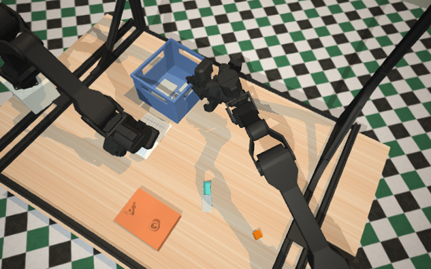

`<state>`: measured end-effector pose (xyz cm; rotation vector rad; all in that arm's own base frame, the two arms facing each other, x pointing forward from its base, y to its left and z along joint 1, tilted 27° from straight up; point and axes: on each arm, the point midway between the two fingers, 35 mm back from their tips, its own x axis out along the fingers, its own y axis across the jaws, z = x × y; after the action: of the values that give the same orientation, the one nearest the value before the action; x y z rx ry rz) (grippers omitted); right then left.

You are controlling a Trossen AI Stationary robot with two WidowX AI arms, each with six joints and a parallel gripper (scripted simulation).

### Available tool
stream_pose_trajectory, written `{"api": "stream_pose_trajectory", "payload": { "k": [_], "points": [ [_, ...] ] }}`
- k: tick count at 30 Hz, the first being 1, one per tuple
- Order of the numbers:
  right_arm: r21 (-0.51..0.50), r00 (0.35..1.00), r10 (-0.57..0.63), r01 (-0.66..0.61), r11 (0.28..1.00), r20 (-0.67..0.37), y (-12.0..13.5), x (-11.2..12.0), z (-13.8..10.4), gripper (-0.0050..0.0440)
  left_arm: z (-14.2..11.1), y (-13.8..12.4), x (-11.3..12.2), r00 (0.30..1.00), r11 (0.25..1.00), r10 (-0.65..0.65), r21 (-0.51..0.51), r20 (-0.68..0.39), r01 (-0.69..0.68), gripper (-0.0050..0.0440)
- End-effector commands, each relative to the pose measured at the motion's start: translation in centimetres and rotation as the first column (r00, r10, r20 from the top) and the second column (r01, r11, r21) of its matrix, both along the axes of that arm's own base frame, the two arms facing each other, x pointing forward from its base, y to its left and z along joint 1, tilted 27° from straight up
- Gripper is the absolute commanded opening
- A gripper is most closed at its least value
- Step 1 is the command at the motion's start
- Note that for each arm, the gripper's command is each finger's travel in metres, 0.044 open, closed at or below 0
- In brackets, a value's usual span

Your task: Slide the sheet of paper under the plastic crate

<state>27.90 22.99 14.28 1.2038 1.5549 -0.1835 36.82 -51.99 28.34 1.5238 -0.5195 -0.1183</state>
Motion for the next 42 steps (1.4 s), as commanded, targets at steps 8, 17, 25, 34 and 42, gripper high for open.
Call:
{"api": "stream_pose_trajectory", "payload": {
  "k": [8,17,25,34,42],
  "points": [
    [0.002,1.000,0.001,-0.001,1.000,-0.005,0.05,-0.05,-0.03,0.0060,3.27,0.53,-1.05,0.999,0.999,0.000,-0.032,0.034,0.001,0.0000],
    [0.002,1.000,0.001,-0.001,1.000,-0.005,0.05,-0.05,-0.03,0.0060,3.62,0.60,-1.22,0.999,0.999,-0.002,-0.034,0.032,0.003,0.0000],
    [0.002,1.000,0.001,-0.001,1.000,-0.005,0.05,-0.05,-0.03,0.0060,3.64,0.61,-1.23,0.999,0.999,-0.002,-0.035,0.032,0.003,0.0000],
    [0.002,1.000,0.001,-0.001,1.000,-0.005,0.05,-0.05,-0.03,0.0060,3.96,0.67,-1.38,1.000,0.999,-0.004,-0.038,0.030,0.005,0.0000],
    [0.002,1.000,0.001,-0.001,1.000,-0.005,0.05,-0.05,-0.03,0.0060,4.15,0.71,-1.47,1.000,0.999,-0.004,-0.040,0.030,0.005,0.0000]
  ]
}}
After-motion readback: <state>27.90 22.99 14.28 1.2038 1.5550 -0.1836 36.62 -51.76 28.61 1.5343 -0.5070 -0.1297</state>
